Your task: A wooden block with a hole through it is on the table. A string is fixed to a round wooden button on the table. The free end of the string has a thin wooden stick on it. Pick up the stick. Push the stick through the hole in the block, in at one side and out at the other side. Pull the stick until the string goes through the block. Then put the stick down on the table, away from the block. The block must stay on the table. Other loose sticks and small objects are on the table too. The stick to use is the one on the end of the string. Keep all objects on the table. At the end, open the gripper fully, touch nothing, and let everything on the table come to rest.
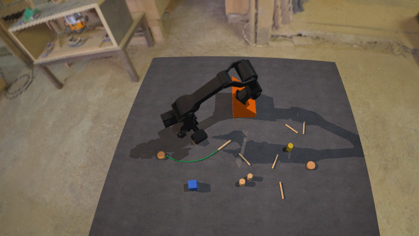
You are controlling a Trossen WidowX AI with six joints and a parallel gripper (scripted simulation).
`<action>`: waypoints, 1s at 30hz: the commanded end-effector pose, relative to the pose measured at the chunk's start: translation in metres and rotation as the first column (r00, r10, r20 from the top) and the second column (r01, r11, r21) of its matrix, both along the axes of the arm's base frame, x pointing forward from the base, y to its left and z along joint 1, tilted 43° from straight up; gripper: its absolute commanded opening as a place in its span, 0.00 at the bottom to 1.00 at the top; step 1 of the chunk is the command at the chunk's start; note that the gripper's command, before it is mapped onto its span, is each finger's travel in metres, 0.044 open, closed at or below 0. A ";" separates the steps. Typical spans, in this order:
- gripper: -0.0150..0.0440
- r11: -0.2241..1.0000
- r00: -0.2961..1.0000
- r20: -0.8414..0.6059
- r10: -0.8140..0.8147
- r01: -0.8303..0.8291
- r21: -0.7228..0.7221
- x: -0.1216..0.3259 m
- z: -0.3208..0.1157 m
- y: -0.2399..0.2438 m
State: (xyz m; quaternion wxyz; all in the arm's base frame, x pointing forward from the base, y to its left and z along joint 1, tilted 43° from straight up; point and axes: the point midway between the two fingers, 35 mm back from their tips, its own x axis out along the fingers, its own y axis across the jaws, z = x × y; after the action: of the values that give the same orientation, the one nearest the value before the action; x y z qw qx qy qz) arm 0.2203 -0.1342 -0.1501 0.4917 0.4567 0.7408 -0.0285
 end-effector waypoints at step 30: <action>0.82 0.434 0.026 -0.580 -0.814 0.690 -0.579 0.002 0.008 -0.004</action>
State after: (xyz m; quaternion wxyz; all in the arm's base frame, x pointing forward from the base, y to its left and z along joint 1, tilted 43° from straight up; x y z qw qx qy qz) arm 0.2227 -0.1382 -0.1426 0.0319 0.6703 0.5118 -0.5364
